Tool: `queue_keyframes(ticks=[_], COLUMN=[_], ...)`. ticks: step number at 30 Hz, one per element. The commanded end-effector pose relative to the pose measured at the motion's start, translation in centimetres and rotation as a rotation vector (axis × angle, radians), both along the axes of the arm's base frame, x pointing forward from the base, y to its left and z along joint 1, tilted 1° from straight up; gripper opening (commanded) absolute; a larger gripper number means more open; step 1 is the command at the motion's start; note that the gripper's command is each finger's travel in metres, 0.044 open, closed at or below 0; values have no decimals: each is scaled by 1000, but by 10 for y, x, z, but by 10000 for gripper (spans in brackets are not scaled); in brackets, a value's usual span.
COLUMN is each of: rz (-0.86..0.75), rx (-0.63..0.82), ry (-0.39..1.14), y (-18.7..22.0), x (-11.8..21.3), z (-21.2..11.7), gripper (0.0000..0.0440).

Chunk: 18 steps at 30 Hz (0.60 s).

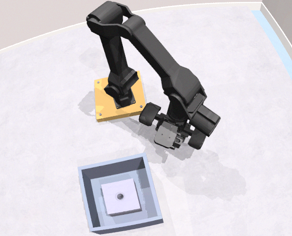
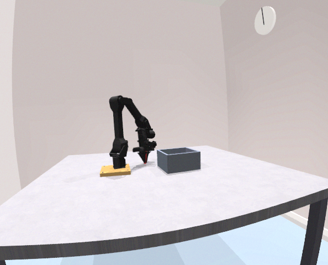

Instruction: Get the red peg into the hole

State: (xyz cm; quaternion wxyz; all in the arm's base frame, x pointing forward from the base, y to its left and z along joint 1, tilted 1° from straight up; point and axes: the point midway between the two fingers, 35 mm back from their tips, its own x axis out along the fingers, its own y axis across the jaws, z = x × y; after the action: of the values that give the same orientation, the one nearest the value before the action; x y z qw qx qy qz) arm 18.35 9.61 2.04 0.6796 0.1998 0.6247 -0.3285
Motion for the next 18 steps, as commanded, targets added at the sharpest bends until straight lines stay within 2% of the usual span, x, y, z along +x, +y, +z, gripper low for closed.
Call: queue_keyframes(ticks=[1, 18], rz=[7, 14], rx=[-18, -103], ry=[-6, -151], y=[-3, -30], x=[4, 32], z=[3, 79], gripper=[3, 0])
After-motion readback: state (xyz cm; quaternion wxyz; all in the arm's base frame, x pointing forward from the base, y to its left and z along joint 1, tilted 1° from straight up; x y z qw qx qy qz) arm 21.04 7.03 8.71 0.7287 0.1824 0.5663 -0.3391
